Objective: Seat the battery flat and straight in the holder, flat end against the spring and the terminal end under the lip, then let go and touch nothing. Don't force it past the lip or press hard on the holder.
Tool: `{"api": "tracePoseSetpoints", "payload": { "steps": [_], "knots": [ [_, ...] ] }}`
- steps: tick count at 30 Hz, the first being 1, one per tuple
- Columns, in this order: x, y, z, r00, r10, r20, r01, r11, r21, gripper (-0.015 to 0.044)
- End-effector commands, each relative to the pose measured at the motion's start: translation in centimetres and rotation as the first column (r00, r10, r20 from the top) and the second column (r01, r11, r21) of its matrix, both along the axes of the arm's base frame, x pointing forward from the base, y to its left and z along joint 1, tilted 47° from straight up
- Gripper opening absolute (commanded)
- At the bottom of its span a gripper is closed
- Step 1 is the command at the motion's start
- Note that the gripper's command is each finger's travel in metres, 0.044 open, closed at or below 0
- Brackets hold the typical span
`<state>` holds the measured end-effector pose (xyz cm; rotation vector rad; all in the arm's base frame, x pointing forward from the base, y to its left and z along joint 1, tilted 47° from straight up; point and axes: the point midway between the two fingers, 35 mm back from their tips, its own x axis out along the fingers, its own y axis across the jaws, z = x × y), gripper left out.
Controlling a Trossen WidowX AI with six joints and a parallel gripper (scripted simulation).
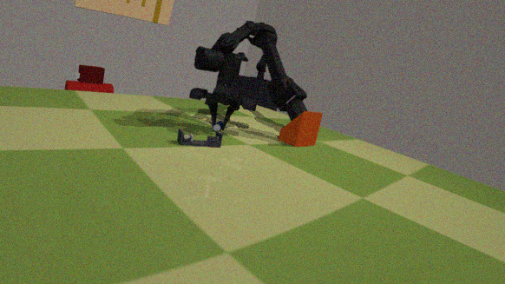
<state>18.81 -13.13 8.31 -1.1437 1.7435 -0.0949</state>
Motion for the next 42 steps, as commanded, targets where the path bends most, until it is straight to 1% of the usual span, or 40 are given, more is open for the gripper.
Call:
{"api": "tracePoseSetpoints", "payload": {
  "steps": [1, 3, 8, 15, 19, 24, 30, 36, 42],
  "knots": [
    [0.0, -0.1, 0.0, 1.0, 0.003, -0.003, -0.003, 1.0, -0.004, 0.0074],
    [0.0, -0.1, 0.0, 1.0, 0.003, -0.003, -0.003, 1.0, -0.004, 0.0063],
    [0.0, 0.2, 0.3, 1.0, 0.003, -0.003, -0.003, 1.0, -0.003, 0.0063],
    [0.2, 3.3, 3.1, 1.0, 0.003, -0.004, -0.003, 1.0, -0.001, 0.0063],
    [0.5, 3.7, 3.4, 1.0, -0.012, 0.012, 0.012, 1.0, -0.003, 0.0063],
    [3.1, 4.7, 3.3, 0.985, -0.117, 0.126, 0.118, 0.993, 0.001, 0.0063],
    [6.3, 6.2, 2.6, 0.933, -0.245, 0.264, 0.248, 0.969, 0.021, 0.0063],
    [9.4, 7.9, 1.5, 0.845, -0.363, 0.393, 0.371, 0.927, 0.059, 0.0063],
    [12.2, 9.8, -0.2, 0.724, -0.467, 0.509, 0.481, 0.869, 0.113, 0.0063]
  ]
}}
